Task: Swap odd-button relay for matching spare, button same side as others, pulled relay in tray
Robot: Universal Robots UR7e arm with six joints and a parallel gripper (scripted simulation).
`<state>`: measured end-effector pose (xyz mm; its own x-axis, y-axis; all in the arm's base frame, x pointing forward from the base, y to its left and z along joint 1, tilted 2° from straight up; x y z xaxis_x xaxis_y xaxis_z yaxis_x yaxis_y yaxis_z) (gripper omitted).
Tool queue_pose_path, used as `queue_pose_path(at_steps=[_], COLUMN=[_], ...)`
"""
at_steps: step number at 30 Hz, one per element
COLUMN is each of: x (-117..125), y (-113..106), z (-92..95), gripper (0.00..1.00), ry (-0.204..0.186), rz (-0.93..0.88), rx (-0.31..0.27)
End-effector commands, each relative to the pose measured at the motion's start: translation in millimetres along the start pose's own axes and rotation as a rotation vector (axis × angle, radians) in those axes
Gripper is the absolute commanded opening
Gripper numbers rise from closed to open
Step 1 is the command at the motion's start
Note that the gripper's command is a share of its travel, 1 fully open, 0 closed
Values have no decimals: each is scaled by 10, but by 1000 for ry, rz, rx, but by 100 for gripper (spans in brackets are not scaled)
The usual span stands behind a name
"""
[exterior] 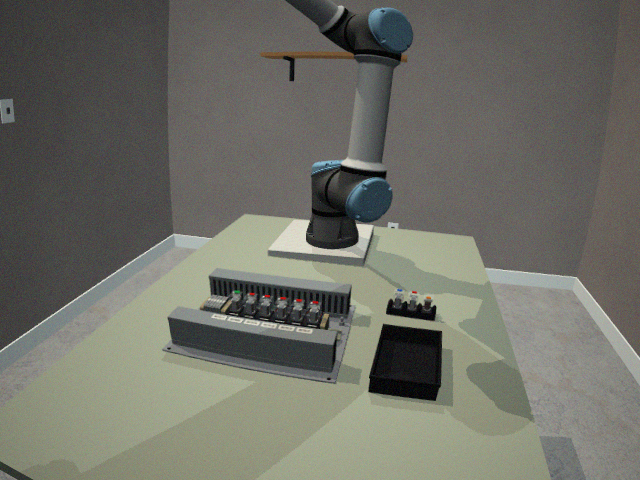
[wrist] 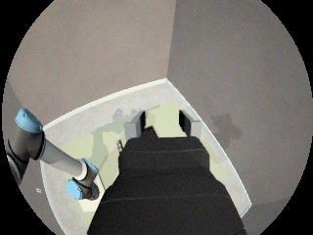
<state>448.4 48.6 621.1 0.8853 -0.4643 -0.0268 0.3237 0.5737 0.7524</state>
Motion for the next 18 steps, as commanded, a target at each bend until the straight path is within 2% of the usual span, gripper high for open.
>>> queue_pose_path(at_steps=[1, 3, 15, 18], x=[-3, -4, -4, -4], y=[16, 24, 24, 36], z=[-5, -12, -12, -14], gripper=[100, 100, 100, 100], ry=[15, 27, 27, 43], rz=[59, 99, 99, 158], rx=[-117, -199, -199, -317])
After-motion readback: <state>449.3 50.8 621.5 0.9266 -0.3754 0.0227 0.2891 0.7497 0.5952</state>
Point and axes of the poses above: the point where the finger pads meet when closed, its own z axis back along the fingers, its own x axis across the jaws, y = z × x, the point moved 1 cm from there along z, back along the fingers, and after that the axes turned 12 degrees about -z, right-handed, at the moved point
